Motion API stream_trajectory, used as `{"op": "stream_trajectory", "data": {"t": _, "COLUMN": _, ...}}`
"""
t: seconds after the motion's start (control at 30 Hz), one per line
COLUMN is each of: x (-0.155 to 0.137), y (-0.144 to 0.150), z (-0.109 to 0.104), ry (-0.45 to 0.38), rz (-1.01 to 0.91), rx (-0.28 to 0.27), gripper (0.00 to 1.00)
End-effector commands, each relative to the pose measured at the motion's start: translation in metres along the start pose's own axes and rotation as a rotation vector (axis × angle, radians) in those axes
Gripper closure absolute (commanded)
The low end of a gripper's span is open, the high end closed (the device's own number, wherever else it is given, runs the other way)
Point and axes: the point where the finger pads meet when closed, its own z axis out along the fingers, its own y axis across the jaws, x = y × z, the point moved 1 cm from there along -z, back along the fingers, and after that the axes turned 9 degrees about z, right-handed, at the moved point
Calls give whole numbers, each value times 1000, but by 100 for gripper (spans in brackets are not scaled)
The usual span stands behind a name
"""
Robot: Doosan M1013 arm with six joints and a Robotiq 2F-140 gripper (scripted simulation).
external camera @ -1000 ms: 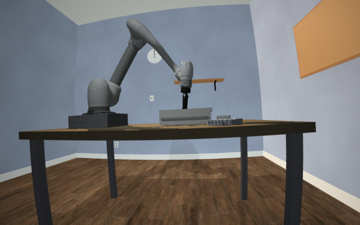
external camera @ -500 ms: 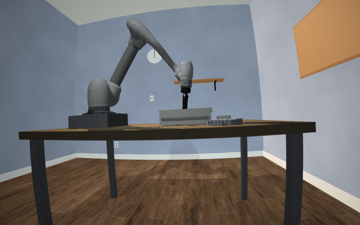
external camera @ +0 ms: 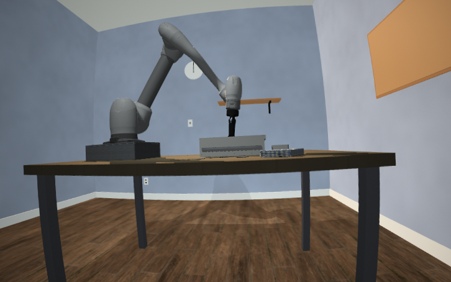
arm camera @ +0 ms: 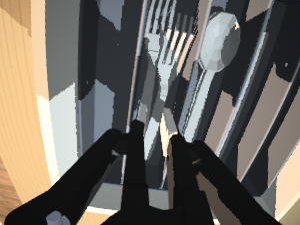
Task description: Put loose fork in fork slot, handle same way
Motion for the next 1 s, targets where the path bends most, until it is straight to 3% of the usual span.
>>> {"op": "stream_trajectory", "data": {"t": 0.0, "x": 0, "y": 0, "z": -1, "ry": 0, "rz": 0, "rx": 0, "gripper": 86}}
{"op": "stream_trajectory", "data": {"t": 0.3, "x": -1, "y": 0, "z": -15, "ry": 0, "rz": 0, "rx": 0, "gripper": 86}}
{"op": "stream_trajectory", "data": {"t": 0.8, "x": -7, "y": 1, "z": -79, "ry": 0, "rz": 0, "rx": 0, "gripper": 86}}
{"op": "stream_trajectory", "data": {"t": 0.97, "x": -7, "y": 1, "z": -79, "ry": 0, "rz": 0, "rx": 0, "gripper": 86}}
